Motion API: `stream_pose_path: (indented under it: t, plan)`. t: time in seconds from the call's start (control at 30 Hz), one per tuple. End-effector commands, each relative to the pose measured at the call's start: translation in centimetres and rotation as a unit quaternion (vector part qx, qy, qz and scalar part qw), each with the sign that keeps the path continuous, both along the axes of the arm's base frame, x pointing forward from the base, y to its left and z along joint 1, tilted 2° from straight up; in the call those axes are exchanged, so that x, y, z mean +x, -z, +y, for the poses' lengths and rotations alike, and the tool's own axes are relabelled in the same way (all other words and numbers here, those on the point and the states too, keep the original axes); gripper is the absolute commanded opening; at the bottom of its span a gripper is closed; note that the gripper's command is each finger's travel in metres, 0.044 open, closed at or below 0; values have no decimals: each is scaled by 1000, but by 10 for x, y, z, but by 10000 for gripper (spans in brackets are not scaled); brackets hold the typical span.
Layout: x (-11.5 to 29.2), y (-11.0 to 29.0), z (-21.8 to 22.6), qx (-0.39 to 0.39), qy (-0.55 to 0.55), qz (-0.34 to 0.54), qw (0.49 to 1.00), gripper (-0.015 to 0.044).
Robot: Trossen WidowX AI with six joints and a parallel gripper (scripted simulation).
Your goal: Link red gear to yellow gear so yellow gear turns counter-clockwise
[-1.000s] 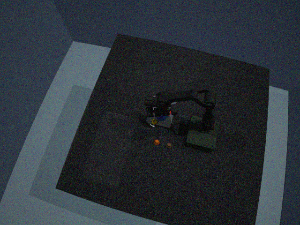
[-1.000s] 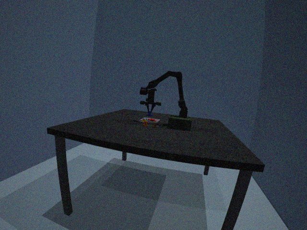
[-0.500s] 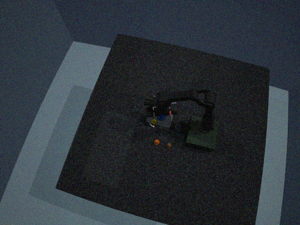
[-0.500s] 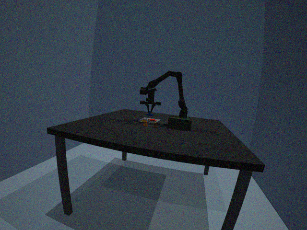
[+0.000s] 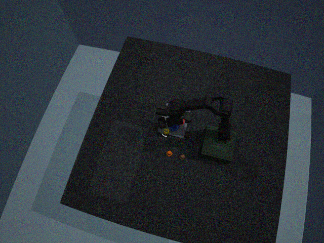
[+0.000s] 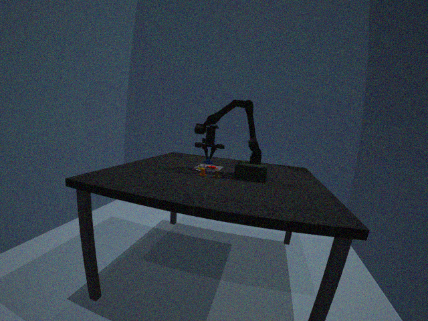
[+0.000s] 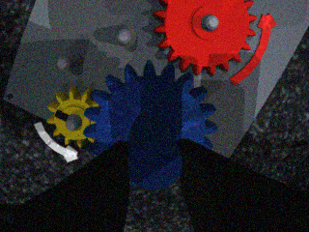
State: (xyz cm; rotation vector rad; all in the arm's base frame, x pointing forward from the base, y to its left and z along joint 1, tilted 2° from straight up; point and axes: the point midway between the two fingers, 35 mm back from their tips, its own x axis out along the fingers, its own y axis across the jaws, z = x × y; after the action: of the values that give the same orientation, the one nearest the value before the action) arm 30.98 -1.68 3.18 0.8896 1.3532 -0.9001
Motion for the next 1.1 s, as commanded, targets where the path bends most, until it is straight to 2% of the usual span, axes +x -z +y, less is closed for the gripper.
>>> stream_pose_path:
  t: [0.0,0.73,1.07]
  plan:
    - [-1,9,-1,-2,-10,4,1000,0]
    - [-1,35,-2,0,123,1,992,0]
    - [0,36,-1,-1,65,2,998,0]
